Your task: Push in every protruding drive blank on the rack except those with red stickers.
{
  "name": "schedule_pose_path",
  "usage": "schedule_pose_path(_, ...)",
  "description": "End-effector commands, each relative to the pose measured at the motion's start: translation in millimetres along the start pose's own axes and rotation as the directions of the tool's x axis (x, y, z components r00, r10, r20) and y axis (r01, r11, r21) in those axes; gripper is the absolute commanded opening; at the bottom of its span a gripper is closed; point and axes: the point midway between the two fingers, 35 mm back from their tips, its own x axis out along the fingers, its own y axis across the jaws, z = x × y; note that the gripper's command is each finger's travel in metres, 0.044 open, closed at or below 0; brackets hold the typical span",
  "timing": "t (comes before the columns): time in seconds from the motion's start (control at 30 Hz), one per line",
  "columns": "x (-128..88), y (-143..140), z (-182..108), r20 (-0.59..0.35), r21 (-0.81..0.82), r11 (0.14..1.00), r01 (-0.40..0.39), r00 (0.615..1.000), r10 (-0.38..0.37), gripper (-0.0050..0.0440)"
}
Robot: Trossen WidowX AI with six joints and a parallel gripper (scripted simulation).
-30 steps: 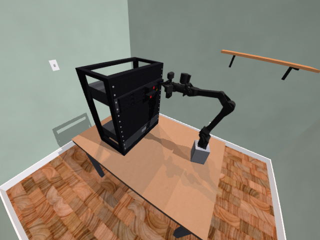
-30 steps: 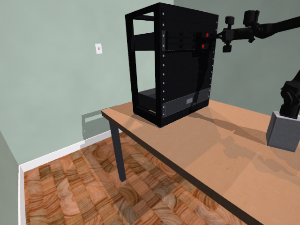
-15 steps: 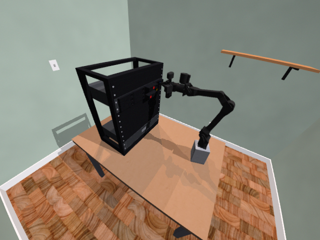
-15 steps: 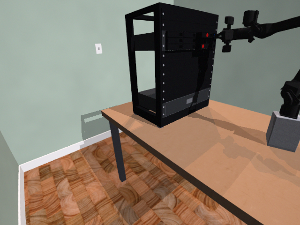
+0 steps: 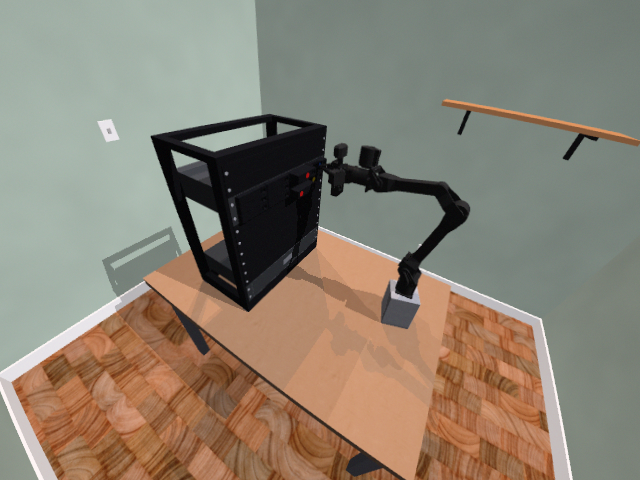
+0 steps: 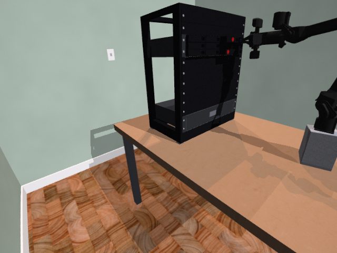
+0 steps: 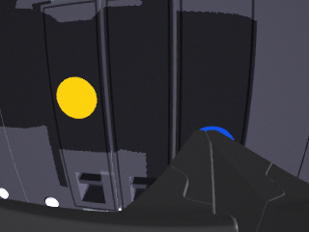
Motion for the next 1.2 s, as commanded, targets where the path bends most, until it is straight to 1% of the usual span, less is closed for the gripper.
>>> schedule_pose_path(0.0,-1.7,-17.7,-1.5,-0.007,-0.004,0.999,0.042,0.999,-0.042,0.0)
schedule_pose_path(1.17,1.0,-20.3,-1.7,-0.007,-0.004,0.999,0.042,0.999,-0.042,0.0)
